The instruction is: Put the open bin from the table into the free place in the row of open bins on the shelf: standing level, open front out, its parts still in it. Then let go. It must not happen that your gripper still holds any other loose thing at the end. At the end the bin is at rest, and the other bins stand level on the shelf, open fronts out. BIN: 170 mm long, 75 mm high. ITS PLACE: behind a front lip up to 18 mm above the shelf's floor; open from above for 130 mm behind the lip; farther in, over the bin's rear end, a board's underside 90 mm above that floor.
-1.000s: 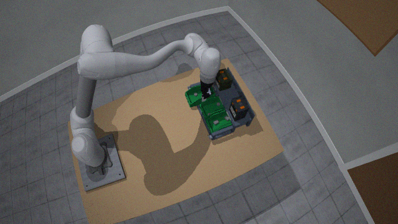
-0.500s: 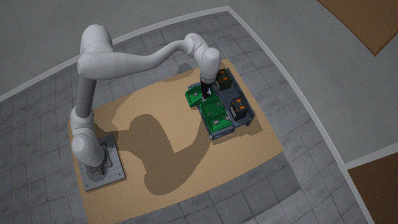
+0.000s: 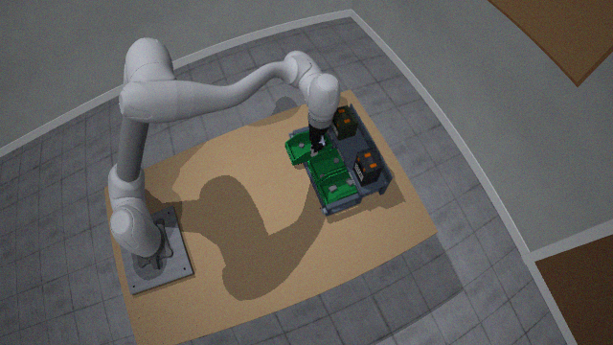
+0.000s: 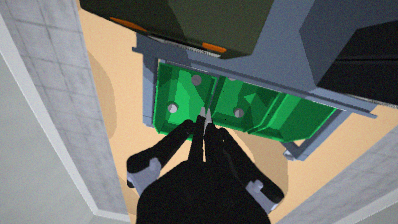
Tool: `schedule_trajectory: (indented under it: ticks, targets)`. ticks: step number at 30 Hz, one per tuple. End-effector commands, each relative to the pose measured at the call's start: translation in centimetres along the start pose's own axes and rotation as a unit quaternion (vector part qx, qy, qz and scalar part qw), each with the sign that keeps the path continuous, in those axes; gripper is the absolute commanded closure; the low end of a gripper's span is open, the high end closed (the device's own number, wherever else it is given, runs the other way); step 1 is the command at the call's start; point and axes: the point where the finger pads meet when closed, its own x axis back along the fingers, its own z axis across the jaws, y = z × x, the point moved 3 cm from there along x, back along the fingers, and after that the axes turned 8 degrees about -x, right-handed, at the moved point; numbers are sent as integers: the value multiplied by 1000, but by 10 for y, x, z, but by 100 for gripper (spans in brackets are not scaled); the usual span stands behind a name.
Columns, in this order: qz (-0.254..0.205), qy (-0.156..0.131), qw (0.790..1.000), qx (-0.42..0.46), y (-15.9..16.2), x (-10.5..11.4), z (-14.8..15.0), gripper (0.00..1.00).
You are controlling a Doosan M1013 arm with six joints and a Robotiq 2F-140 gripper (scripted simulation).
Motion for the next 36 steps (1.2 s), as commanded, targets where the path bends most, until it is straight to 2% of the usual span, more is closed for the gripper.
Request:
schedule_trajectory:
  ticks: [1,36]
  targets:
    - [0,0,1000,0,0,0,0,100]
    - [14,-2,1000,0,2,-2,0,100]
